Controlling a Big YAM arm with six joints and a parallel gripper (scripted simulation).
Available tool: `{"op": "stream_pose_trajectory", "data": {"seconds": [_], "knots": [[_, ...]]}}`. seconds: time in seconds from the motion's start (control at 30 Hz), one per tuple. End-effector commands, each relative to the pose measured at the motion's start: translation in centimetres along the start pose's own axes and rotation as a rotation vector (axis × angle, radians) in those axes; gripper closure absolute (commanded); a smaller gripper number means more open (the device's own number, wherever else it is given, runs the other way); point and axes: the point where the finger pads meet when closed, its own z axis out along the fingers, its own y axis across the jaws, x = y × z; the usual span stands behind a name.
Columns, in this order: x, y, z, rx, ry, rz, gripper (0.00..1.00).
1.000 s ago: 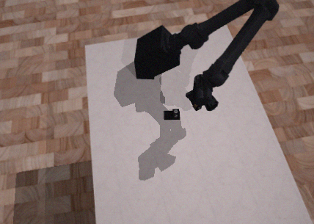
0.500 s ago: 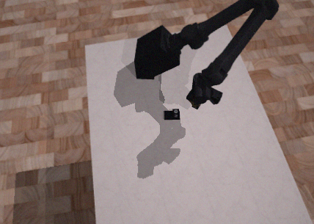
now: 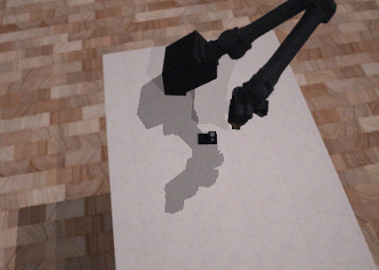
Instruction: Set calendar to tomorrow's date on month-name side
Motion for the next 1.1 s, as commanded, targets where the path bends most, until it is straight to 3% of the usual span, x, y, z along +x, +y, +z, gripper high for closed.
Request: {"op": "stream_pose_trajectory", "data": {"seconds": [0.0, 0.77, 0.87, 0.93, 1.07], "knots": [[0.1, -0.7, -1.1, 0.040, -0.005, -0.151, 0.73], [-0.1, -1.0, -1.2, 0.048, -0.003, -0.213, 0.73], [0.4, -0.5, -0.5, 0.033, -0.004, -0.178, 0.73], [0.2, 0.1, 0.7, 0.001, -0.005, -0.185, 0.73], [0.2, 0.1, 1.8, 0.001, -0.004, -0.185, 0.73]]}}
